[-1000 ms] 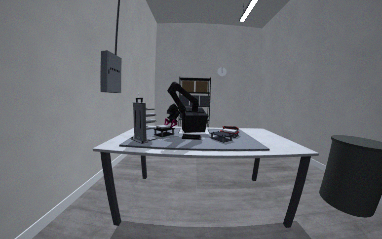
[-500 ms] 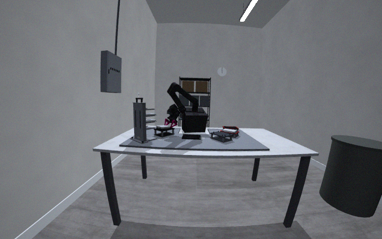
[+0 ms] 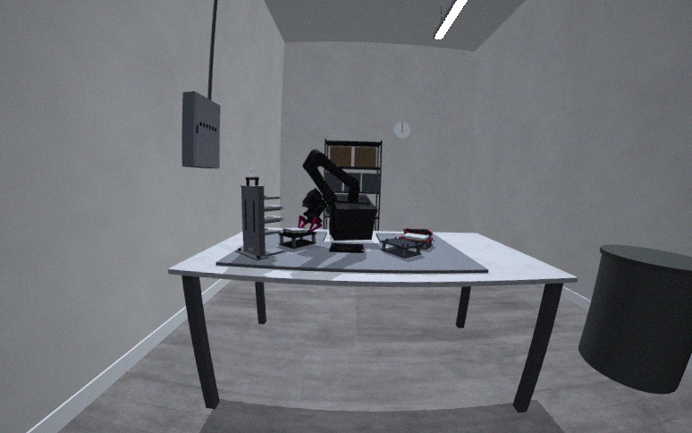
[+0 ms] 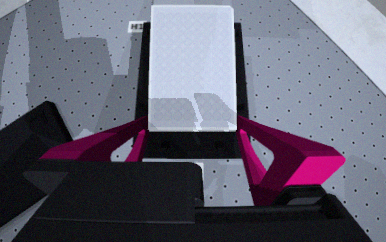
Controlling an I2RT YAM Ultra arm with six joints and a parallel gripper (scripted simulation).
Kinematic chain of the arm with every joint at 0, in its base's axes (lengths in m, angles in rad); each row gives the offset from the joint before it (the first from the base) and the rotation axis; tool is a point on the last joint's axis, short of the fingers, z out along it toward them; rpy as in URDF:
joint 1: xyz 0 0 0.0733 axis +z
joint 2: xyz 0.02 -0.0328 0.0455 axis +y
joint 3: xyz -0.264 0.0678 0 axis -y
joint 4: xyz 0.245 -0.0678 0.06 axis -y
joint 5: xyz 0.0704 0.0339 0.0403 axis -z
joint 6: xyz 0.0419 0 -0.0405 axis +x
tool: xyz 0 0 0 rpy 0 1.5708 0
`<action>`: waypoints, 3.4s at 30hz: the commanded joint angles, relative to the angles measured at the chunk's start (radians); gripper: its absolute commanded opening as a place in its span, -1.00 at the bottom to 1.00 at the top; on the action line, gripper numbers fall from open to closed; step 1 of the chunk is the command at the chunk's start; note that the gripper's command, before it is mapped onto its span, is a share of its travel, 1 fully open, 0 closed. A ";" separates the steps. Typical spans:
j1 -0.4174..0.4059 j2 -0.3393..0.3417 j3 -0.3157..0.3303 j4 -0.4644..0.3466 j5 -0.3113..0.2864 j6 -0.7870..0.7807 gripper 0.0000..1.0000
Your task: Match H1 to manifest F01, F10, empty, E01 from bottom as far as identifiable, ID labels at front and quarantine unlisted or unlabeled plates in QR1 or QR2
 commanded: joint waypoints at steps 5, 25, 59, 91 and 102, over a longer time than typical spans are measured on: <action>-0.001 -0.004 0.000 -0.007 0.000 0.000 1.00; -0.018 -0.064 -0.024 -0.050 -0.013 -0.013 1.00; -0.107 -0.424 -0.111 -0.362 -0.081 -0.083 1.00; -0.214 -0.932 -0.093 -0.946 -0.159 -0.176 1.00; -0.253 -1.084 -0.050 -1.165 -0.186 -0.213 1.00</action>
